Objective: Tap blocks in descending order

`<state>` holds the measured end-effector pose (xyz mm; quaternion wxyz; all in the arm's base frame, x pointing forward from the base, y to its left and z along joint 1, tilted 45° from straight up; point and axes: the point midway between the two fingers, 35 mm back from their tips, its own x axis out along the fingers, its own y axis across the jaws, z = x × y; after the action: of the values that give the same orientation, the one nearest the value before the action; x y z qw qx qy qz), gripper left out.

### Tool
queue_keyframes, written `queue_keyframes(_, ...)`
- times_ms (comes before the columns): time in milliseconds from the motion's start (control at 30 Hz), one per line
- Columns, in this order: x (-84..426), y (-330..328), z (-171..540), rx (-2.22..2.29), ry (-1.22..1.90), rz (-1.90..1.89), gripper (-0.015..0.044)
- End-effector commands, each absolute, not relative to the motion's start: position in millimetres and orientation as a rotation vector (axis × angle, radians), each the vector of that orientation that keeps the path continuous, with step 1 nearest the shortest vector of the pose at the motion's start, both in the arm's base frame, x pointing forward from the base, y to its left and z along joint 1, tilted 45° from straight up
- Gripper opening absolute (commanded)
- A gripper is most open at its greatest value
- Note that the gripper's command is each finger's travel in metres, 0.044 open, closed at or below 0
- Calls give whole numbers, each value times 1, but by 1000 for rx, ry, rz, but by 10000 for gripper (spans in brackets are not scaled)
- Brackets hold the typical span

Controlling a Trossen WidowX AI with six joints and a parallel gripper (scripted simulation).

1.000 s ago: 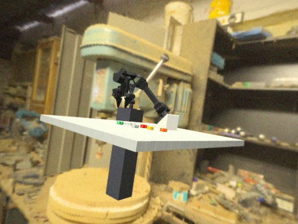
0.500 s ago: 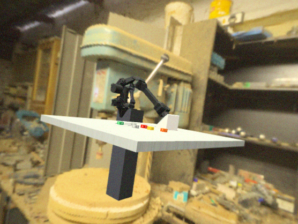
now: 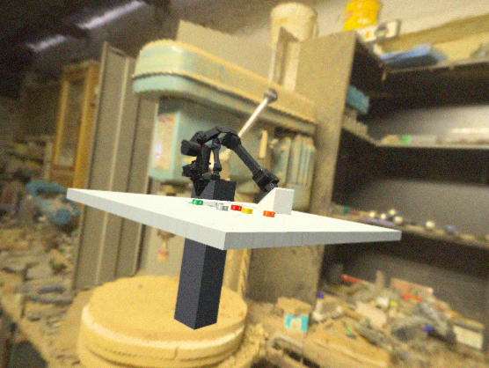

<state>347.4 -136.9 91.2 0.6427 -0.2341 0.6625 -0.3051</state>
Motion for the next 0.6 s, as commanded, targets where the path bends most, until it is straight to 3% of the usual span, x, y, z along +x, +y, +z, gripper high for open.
queue_keyframes(0, 343, -143, 85, -543, 1523, -698, 20)
queue_keyframes(567, 345, -136, 92, -540, 1519, -697, 20)
